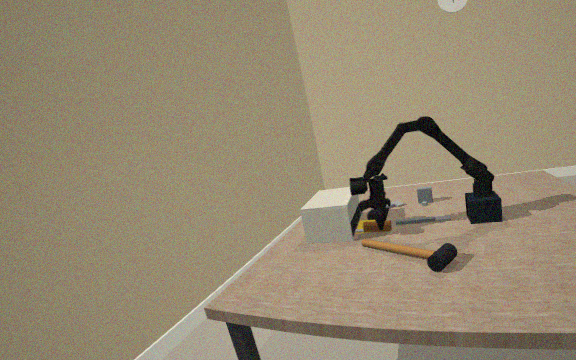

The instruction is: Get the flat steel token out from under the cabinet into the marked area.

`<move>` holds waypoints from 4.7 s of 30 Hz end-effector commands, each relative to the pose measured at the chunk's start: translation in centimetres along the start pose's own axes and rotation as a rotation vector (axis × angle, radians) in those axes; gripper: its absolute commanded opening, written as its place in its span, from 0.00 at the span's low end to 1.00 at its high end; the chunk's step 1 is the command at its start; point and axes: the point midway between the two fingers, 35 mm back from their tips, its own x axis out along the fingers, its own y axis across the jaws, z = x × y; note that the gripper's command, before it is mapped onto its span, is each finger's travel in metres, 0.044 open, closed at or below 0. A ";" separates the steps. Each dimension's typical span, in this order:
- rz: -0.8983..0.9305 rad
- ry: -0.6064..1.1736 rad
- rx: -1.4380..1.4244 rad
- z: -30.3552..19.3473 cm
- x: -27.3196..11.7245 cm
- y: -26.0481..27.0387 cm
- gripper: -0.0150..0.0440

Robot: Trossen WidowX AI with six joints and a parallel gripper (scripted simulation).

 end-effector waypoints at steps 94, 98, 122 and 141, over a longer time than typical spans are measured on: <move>-0.005 0.011 0.005 -9.7 0.2 0.1 0.25; -0.005 0.011 0.005 -10.2 0.2 0.1 0.25; -0.005 0.013 0.005 -12.9 0.2 0.2 0.25; -0.005 0.014 0.005 -15.2 0.2 0.3 0.25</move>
